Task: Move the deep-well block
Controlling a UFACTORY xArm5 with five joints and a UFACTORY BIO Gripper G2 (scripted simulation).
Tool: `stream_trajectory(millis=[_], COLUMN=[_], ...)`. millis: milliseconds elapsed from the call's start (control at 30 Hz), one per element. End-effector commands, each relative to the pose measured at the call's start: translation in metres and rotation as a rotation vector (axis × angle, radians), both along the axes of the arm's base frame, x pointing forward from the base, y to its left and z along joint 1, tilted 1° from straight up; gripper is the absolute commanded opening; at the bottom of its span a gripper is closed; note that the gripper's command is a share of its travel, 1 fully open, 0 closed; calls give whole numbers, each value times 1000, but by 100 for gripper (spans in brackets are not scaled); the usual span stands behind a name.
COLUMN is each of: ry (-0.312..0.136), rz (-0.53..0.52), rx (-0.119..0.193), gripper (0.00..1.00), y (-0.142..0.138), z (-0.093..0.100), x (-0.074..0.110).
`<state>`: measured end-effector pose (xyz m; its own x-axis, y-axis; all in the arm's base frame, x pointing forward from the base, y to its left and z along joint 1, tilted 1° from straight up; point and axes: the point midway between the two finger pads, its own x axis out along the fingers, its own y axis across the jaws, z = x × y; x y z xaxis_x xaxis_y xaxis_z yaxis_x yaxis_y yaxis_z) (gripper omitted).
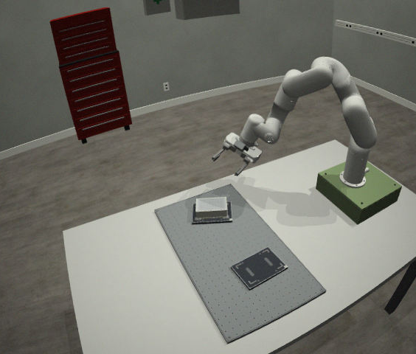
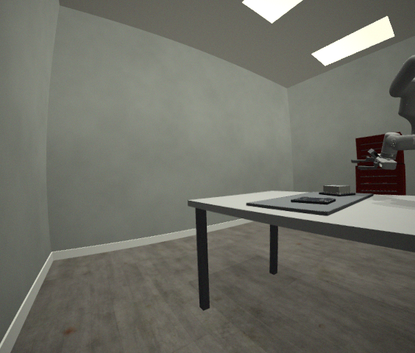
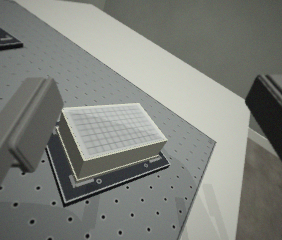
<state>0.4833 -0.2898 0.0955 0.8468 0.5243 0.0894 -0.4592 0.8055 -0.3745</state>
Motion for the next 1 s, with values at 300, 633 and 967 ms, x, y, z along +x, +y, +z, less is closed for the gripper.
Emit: stream_trajectory(millis=[300, 633, 967], ry=[-9, -7, -2], rz=[-52, -81, -111], rx=[75, 112, 147], gripper=[37, 37, 37], y=[23, 39, 62], z=[37, 57, 83], x=[36, 54, 75])
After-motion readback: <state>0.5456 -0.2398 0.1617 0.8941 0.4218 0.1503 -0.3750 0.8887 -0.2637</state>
